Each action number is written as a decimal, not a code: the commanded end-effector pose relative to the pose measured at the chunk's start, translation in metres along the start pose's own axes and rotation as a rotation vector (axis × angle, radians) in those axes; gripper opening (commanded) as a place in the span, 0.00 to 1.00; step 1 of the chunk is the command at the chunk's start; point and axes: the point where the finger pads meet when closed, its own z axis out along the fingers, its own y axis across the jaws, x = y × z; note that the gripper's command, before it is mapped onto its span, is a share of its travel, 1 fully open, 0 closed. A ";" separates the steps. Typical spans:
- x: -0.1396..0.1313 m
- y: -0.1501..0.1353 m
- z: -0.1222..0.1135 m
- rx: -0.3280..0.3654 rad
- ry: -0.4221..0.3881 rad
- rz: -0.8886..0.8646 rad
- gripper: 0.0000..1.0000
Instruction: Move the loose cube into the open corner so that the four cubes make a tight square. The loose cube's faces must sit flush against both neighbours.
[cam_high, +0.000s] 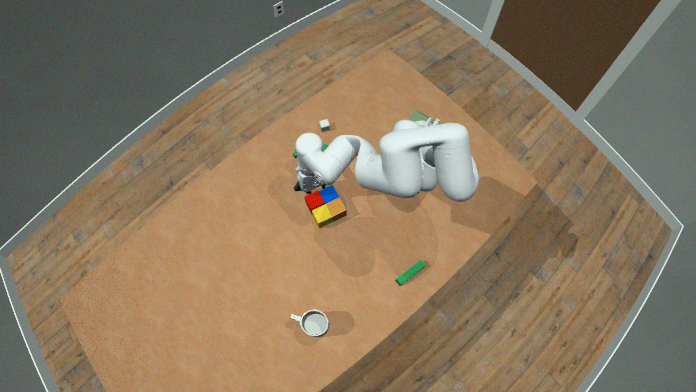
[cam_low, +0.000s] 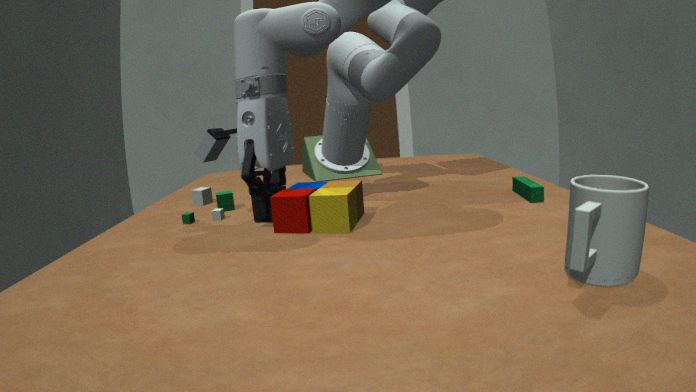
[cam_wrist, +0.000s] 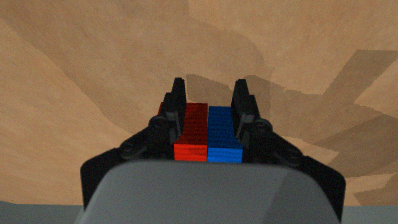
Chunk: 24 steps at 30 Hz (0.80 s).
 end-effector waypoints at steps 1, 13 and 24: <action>0.000 -0.001 -0.001 0.003 0.001 0.000 0.47; 0.000 -0.001 -0.001 0.003 0.001 0.000 0.47; -0.003 -0.001 -0.001 0.003 0.001 0.000 0.47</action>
